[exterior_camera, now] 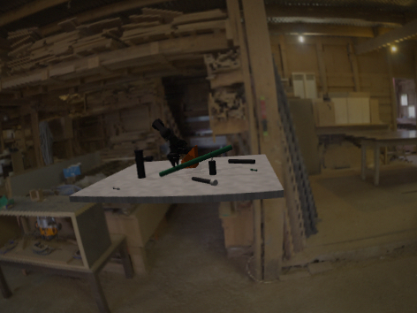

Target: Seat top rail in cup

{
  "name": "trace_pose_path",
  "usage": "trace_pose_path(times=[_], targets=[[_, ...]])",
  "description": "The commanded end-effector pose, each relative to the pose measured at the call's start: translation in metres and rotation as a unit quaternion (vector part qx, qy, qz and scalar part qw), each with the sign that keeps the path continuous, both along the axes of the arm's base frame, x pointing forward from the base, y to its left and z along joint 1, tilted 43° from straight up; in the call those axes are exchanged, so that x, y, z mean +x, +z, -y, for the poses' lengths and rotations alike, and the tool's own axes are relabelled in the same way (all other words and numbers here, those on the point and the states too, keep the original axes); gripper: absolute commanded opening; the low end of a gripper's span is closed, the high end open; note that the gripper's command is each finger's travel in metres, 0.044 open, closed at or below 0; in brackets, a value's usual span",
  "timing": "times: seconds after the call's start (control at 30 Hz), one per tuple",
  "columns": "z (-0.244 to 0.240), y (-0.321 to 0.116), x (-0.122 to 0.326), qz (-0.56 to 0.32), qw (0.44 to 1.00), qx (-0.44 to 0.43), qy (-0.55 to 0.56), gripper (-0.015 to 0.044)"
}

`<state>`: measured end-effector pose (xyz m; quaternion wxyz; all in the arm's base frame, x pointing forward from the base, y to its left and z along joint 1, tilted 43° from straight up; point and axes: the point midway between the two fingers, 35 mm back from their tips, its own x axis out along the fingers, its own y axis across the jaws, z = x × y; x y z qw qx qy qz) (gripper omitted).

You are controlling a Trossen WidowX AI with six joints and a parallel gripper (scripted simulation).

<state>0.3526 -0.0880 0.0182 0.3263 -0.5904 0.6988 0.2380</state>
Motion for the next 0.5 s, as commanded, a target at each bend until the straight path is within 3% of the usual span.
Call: trace_pose_path(times=[0.0, 0.47], targets=[[0.004, -0.008, -0.004, -0.008, 1.000, -0.002, 0.002, 0.0440], [0.020, -0.024, -0.006, -0.009, 1.000, -0.002, 0.002, 0.0440]])
